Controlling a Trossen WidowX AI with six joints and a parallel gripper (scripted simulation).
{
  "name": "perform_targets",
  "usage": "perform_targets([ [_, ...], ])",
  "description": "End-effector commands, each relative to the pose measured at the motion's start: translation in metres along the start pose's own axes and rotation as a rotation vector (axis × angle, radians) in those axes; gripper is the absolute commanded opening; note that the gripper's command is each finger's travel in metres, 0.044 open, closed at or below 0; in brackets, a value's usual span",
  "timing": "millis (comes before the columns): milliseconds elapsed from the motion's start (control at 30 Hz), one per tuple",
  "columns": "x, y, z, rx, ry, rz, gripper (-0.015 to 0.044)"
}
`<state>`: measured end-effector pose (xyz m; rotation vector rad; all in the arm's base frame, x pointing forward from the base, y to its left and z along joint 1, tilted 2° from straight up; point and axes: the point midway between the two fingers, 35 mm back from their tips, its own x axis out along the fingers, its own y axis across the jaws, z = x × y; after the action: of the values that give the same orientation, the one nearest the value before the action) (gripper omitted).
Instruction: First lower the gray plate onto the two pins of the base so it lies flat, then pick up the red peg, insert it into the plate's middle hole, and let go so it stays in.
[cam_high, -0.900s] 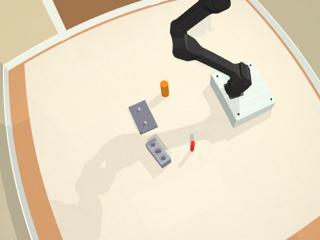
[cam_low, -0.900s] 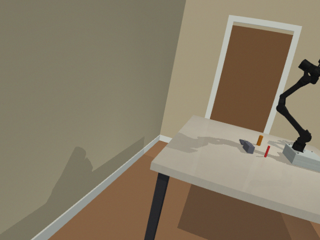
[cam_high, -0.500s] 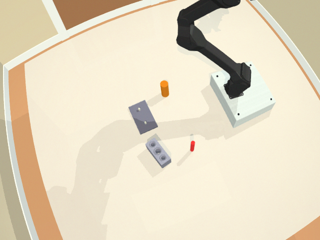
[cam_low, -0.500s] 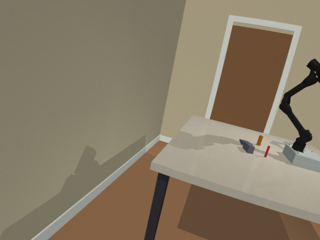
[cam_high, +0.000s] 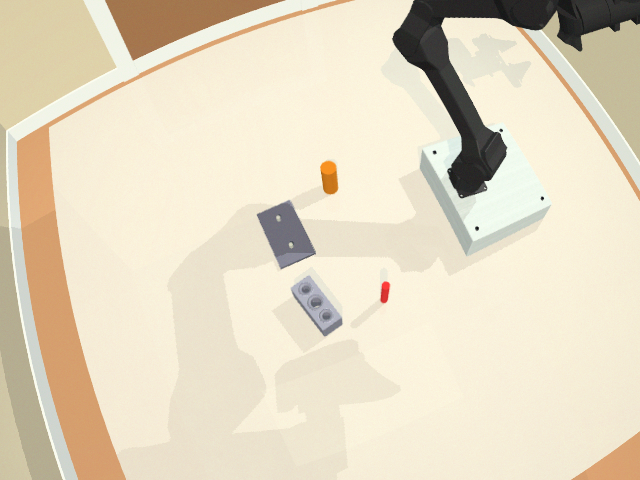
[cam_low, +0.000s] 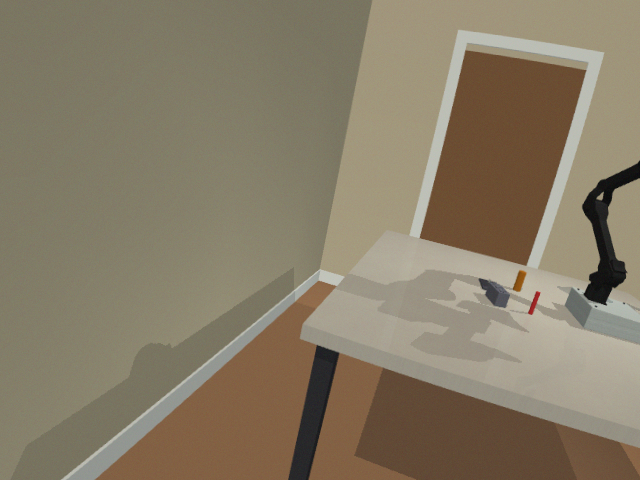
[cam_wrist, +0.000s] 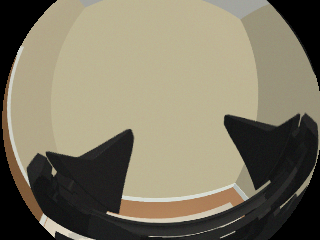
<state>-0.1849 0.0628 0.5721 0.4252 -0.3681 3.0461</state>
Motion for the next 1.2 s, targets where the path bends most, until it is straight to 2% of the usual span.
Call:
perform_targets([
  [0, 0.002, -0.050, -0.029, 0.155, 0.079, -0.171, 0.0440],
  [267, -0.035, -0.150, -0.086, 0.393, 0.172, -0.556, 0.0440],
  [467, -0.081, -0.204, -0.122, 0.595, 0.188, -0.817, 0.0440],
  [767, -0.206, -0.270, -0.179, 0.929, 0.105, -1.325, 0.0440],
  [1167, -0.374, -0.266, -0.226, 1.280, -0.166, -1.879, 0.0440],
])
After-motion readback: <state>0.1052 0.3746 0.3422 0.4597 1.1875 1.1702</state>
